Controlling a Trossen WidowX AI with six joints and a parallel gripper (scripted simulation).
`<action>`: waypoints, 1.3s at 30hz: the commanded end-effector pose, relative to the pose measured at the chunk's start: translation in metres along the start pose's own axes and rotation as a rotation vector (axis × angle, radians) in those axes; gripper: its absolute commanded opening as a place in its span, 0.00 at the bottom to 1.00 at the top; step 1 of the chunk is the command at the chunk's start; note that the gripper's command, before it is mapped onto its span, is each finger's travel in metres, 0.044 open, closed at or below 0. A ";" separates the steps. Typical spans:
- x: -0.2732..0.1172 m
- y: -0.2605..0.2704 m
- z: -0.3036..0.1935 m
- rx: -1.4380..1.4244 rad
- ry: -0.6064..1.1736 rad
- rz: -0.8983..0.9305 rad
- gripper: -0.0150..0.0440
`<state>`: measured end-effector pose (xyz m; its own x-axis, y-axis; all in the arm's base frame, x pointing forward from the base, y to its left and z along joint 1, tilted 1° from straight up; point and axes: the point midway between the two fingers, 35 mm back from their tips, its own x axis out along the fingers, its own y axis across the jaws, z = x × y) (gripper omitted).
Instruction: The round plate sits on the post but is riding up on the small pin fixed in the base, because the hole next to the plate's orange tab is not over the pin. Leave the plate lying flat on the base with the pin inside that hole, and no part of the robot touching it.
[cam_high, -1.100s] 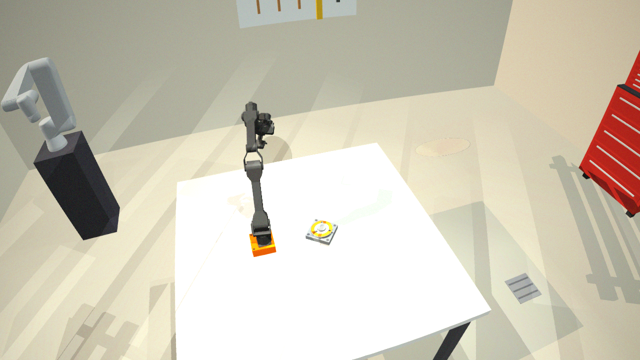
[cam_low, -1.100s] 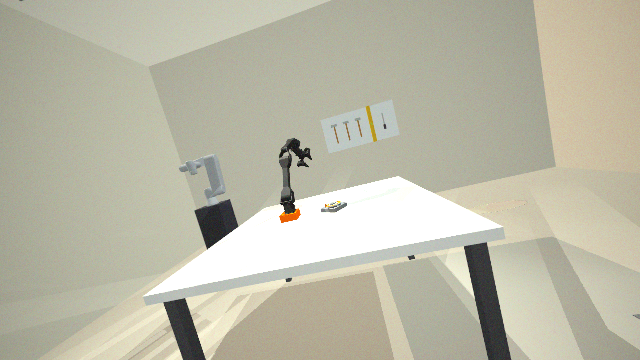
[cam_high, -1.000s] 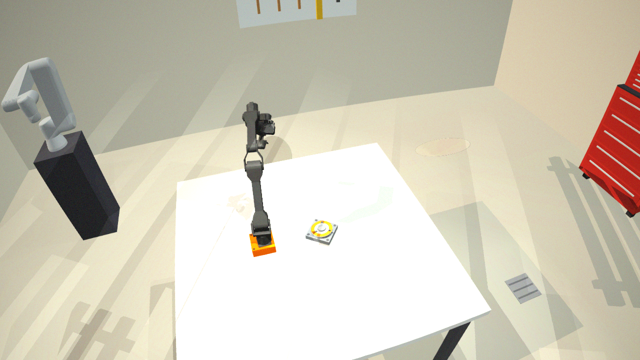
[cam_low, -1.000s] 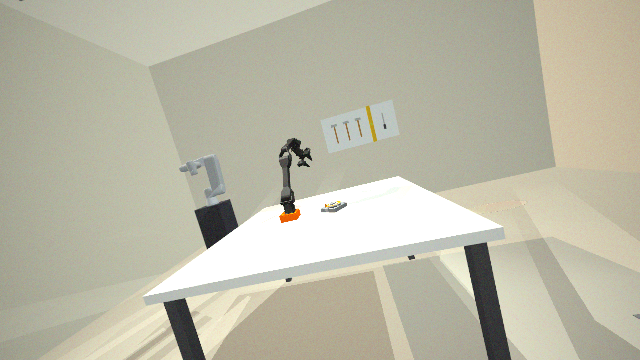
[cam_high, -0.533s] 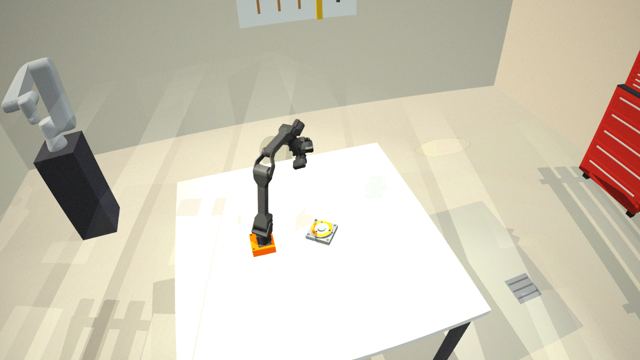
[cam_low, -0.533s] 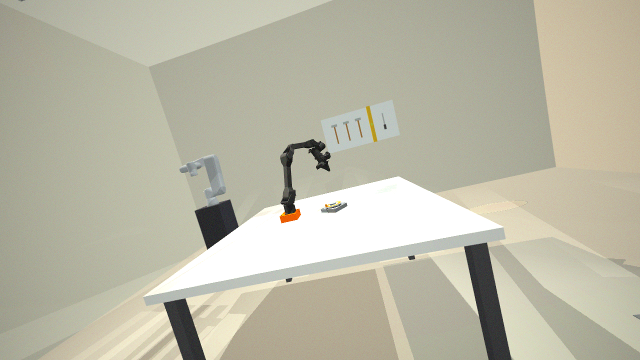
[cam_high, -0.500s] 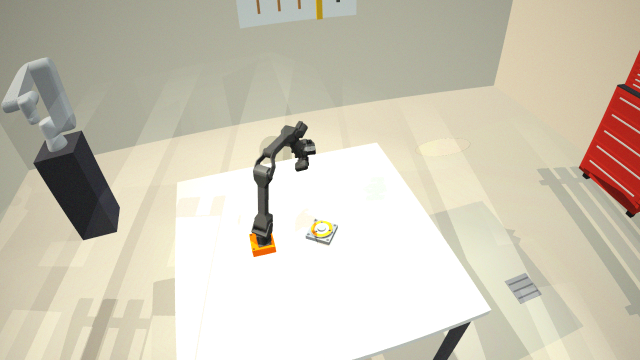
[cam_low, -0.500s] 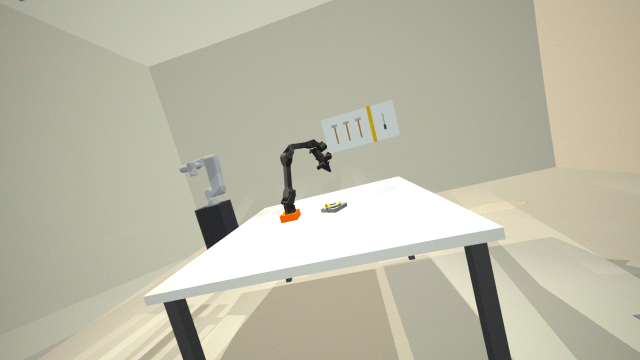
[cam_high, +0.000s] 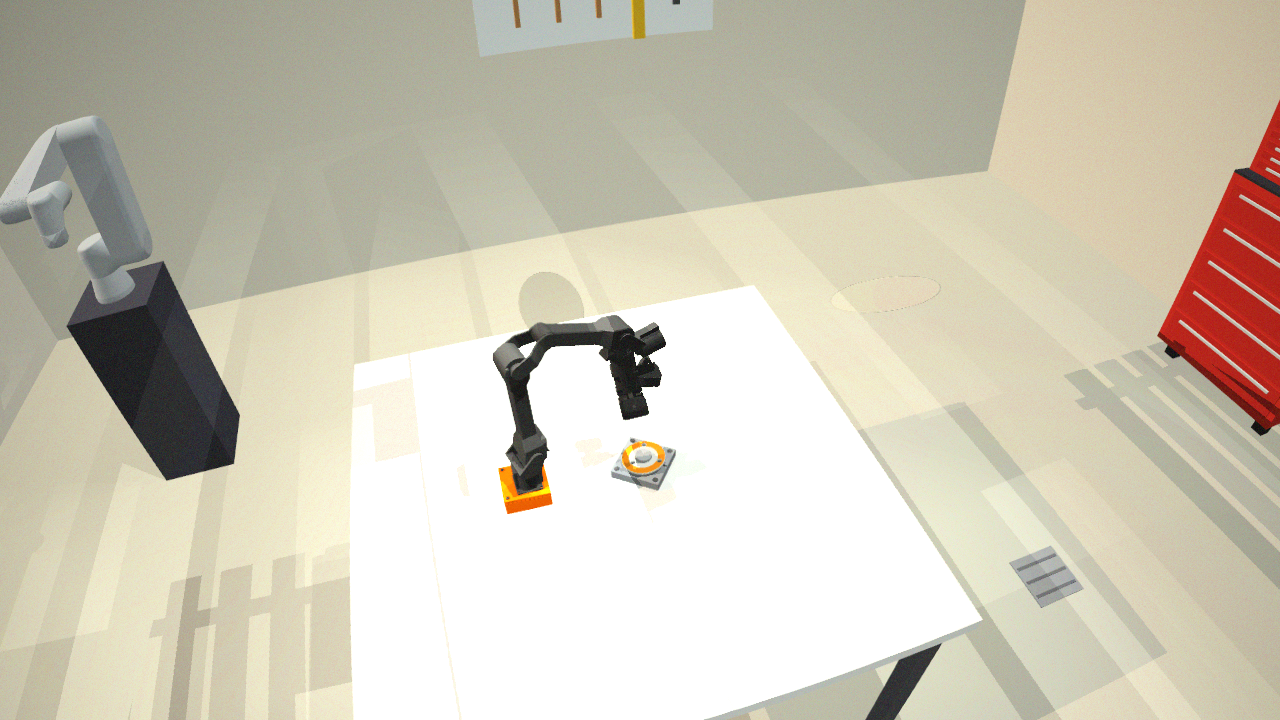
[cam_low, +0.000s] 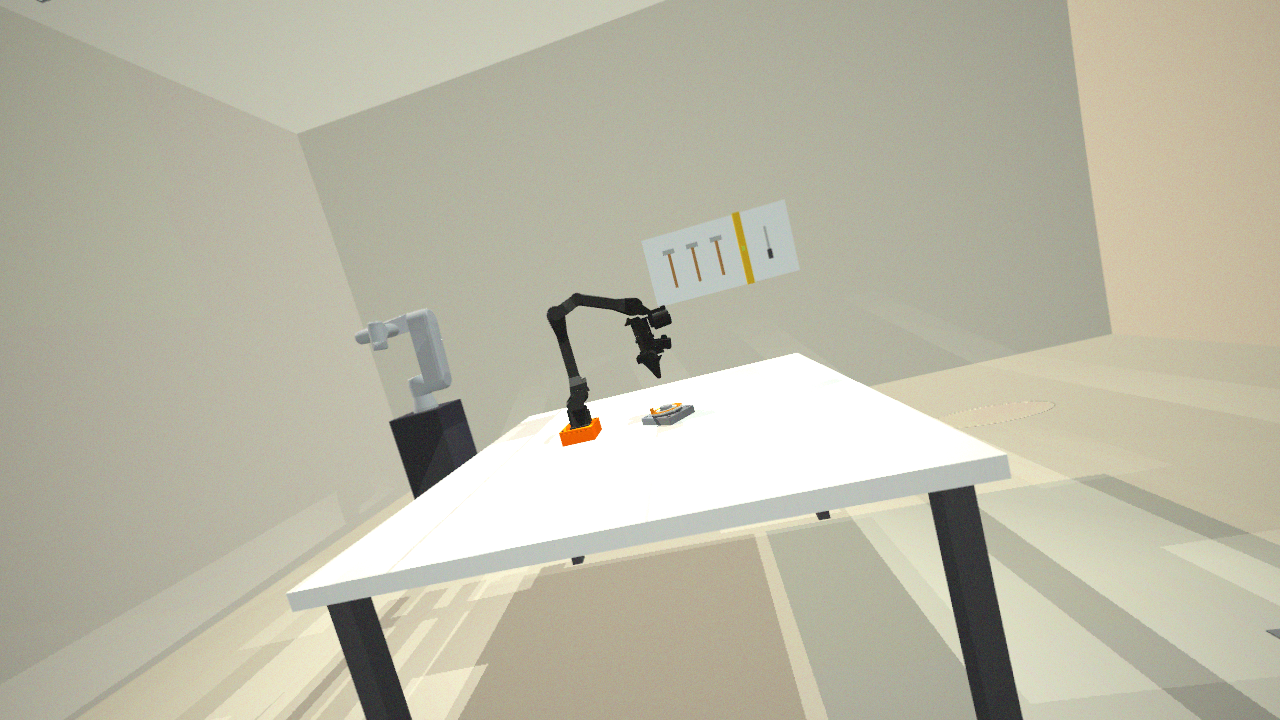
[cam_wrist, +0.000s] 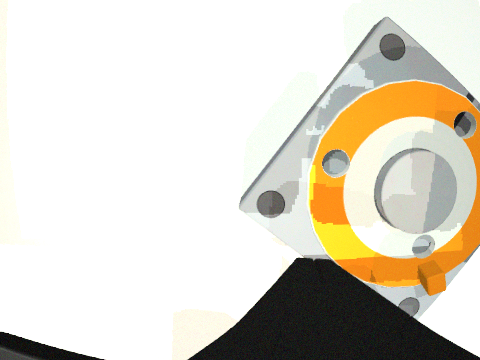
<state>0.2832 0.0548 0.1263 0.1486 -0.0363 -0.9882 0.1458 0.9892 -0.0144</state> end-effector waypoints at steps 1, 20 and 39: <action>0.016 -0.027 -0.017 -0.041 0.051 0.007 0.25; 0.079 -0.062 -0.049 -0.085 0.113 0.024 0.25; 0.084 -0.079 -0.046 -0.085 0.112 0.023 0.25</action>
<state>0.2377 -0.0160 0.0382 0.0382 -0.0016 -0.9993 0.0606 0.9982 0.0008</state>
